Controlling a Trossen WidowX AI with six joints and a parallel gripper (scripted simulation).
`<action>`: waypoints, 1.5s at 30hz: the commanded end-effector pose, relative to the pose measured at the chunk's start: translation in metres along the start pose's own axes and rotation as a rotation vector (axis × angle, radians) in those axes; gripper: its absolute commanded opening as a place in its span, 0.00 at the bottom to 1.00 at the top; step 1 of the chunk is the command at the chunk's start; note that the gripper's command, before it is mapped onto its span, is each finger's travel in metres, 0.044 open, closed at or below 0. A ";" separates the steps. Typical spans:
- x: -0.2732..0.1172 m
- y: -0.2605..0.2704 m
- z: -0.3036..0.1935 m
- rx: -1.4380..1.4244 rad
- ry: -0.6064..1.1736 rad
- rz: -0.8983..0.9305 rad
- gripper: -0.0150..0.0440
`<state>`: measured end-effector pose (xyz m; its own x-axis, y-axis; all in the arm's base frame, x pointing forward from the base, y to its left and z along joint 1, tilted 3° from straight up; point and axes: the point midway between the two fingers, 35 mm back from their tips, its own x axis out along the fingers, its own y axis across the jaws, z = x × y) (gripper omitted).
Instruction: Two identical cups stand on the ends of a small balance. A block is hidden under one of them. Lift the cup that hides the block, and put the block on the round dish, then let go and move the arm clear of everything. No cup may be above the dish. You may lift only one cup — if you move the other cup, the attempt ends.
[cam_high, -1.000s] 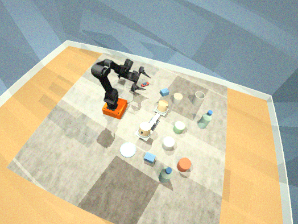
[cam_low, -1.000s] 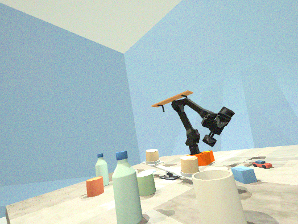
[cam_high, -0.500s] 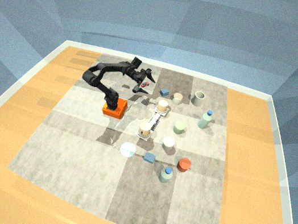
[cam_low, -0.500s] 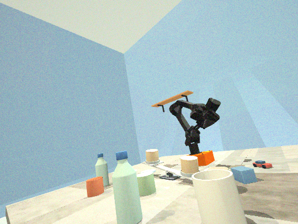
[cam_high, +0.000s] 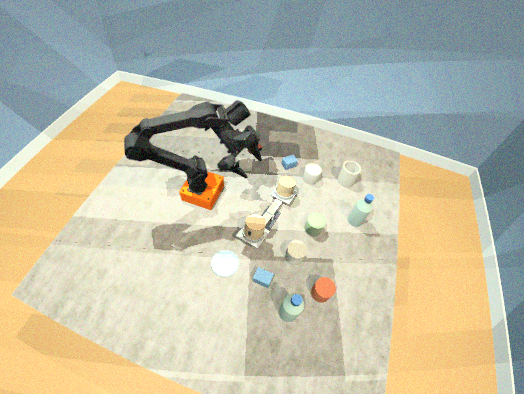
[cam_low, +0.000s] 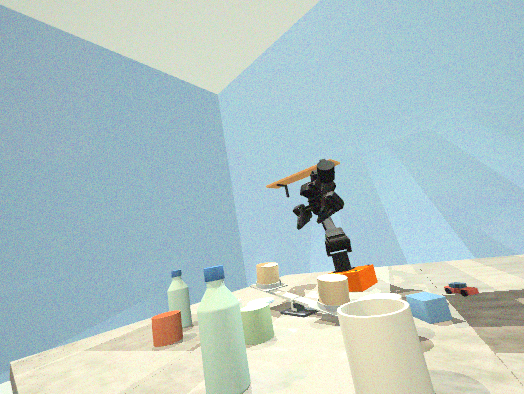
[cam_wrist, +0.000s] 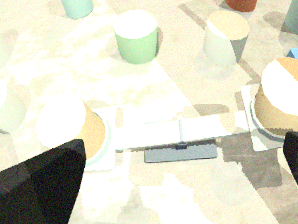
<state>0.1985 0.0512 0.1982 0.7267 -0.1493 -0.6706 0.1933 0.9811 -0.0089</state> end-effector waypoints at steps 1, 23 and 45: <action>-0.008 -0.014 0.000 -0.041 0.031 0.000 1.00; 0.020 0.034 0.018 -0.584 0.265 0.066 1.00; 0.092 0.095 0.020 -1.213 0.537 0.352 1.00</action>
<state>0.2882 0.1224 0.1595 0.2669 -0.0893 -0.9596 -0.7831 0.5603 -0.2699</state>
